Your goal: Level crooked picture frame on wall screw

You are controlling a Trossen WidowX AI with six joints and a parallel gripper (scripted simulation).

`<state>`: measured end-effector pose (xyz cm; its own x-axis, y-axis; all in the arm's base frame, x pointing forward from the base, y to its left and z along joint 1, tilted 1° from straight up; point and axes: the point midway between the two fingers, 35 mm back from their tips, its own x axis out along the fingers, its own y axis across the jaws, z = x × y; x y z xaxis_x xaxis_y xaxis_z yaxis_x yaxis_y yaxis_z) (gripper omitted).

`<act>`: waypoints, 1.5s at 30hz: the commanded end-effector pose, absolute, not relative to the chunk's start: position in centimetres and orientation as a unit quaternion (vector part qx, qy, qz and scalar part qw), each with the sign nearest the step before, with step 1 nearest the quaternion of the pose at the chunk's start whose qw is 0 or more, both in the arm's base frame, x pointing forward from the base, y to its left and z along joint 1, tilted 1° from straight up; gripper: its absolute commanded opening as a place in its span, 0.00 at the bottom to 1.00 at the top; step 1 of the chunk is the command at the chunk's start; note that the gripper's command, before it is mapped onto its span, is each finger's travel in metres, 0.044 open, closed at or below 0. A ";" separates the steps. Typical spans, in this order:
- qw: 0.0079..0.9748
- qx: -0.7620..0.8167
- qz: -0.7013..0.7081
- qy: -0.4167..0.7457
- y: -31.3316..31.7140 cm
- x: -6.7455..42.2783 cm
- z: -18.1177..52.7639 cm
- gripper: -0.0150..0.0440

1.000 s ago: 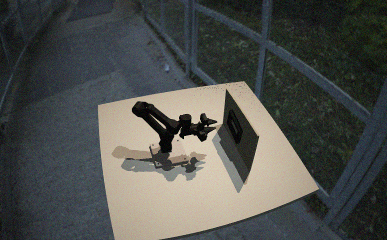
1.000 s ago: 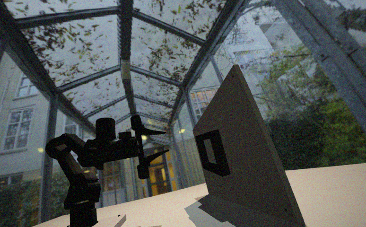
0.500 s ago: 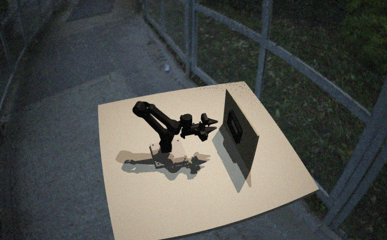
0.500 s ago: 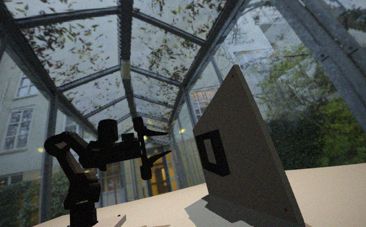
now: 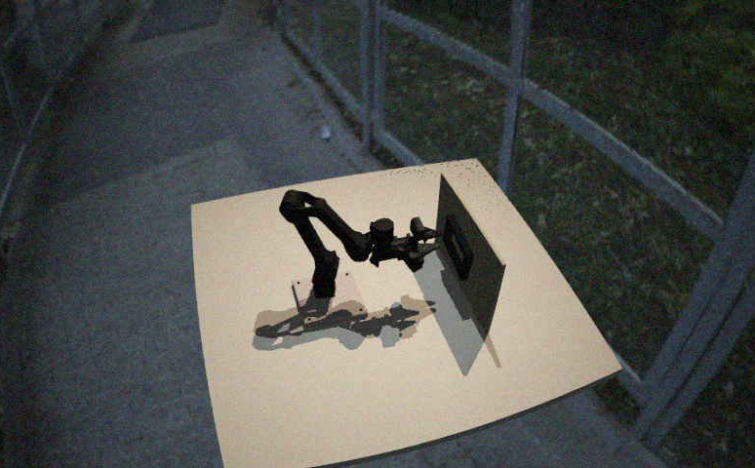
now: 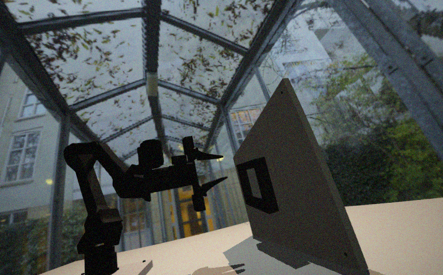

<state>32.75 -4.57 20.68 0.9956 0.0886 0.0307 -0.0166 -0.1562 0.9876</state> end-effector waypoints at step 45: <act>0.647 0.761 0.039 0.023 -3.9 39.2 20.3 0.69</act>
